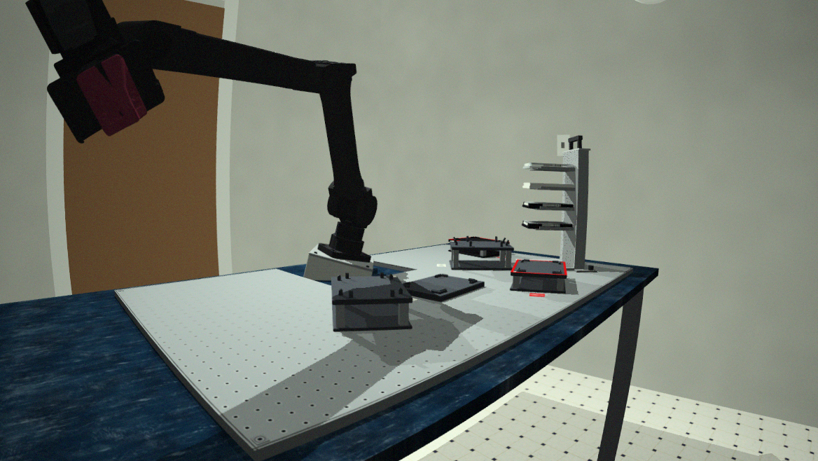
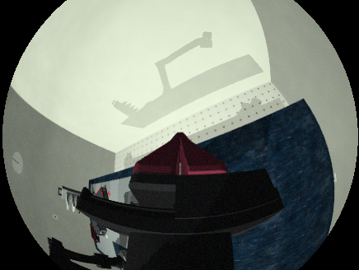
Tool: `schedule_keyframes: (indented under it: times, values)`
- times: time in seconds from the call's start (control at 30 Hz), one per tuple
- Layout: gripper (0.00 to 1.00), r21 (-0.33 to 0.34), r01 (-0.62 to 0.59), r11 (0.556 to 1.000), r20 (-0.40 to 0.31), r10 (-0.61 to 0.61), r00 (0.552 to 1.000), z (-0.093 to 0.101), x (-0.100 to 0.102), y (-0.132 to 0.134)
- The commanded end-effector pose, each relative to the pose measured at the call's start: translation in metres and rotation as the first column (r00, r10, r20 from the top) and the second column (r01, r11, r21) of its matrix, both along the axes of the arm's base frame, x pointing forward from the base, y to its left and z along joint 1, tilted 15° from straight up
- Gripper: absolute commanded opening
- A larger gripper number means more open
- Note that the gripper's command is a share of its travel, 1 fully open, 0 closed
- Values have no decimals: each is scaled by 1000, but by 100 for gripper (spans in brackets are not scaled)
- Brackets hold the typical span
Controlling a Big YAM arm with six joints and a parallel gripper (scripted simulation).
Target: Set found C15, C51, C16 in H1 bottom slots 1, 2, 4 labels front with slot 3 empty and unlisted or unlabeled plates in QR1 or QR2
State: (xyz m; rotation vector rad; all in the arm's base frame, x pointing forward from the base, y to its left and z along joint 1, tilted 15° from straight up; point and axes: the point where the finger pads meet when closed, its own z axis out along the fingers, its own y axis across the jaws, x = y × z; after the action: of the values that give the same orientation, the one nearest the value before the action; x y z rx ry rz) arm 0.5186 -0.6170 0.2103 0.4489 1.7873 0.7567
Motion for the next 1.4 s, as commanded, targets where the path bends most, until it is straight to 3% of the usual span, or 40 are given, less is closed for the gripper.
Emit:
schedule_keyframes:
  times: [0.0,0.1,0.17,0.2,0.3,0.37,0.57,0.63,0.9,0.93,1.0,1.1,1.17,1.2,1.23,1.27,1.37]
  values:
    - [0,-68,-6,998,39,8,999,52,8,11]
    - [0,-68,-6,998,39,8,999,55,13,19]
    - [0,-67,18,998,40,-15,999,56,0,8]
    - [0,-121,27,992,71,-19,997,77,0,0]
    - [0,-96,24,995,58,-19,998,79,-1,2]
    - [0,-121,-20,992,10,21,1000,79,18,22]
    - [0,-120,-20,993,8,21,1000,87,24,34]
    - [0,-70,-17,997,-15,16,1000,64,25,44]
    - [0,-68,-13,998,-13,12,1000,71,30,60]
    - [0,-122,10,992,21,-7,1000,95,24,44]
    - [0,-97,14,995,6,-13,1000,96,19,43]
    - [0,-121,-5,993,-16,3,1000,97,24,50]
    - [0,-124,-36,992,-48,31,998,100,38,69]
    - [0,-118,-37,992,-52,31,998,98,39,72]
    - [0,-70,-40,997,-82,34,996,72,36,81]
    - [0,-95,-38,995,-65,32,997,75,39,81]
    - [0,-74,-32,997,-71,27,997,78,41,90]
